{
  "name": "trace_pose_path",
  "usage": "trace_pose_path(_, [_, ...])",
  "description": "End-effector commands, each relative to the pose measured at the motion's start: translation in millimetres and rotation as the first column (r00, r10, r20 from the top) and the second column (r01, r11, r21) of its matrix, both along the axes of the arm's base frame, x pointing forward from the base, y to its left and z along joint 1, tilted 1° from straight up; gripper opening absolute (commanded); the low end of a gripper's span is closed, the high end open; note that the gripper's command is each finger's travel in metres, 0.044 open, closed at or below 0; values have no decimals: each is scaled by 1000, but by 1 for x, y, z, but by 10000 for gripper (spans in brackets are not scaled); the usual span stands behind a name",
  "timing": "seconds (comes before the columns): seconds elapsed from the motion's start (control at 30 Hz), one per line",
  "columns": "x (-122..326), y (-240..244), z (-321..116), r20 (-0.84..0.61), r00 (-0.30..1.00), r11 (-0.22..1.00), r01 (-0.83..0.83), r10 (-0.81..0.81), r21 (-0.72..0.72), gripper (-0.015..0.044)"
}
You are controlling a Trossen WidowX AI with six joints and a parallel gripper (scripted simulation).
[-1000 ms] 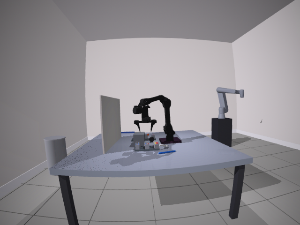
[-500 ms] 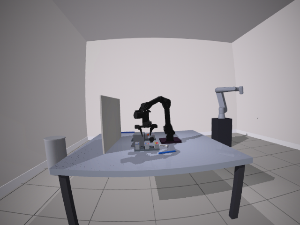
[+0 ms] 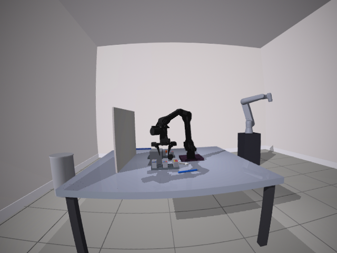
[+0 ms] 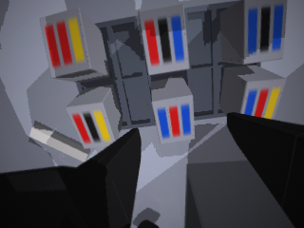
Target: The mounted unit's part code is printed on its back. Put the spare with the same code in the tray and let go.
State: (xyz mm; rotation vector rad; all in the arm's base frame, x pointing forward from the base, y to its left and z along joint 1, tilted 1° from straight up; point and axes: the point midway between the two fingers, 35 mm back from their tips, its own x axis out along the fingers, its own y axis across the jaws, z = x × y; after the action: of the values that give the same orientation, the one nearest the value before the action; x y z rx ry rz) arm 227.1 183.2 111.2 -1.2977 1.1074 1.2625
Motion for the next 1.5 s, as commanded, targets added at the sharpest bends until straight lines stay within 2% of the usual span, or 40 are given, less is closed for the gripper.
trace_pose_path(0.0, [-1, -1, -11, -10, 1000, 1000, 6, -6, -10, 300])
trace_pose_path(1.17, [1, -4, -68, -11, 1000, 1000, 6, -6, -10, 300])
trace_pose_path(1.47, [1, -5, -71, -11, 1000, 1000, 6, -6, -10, 300])
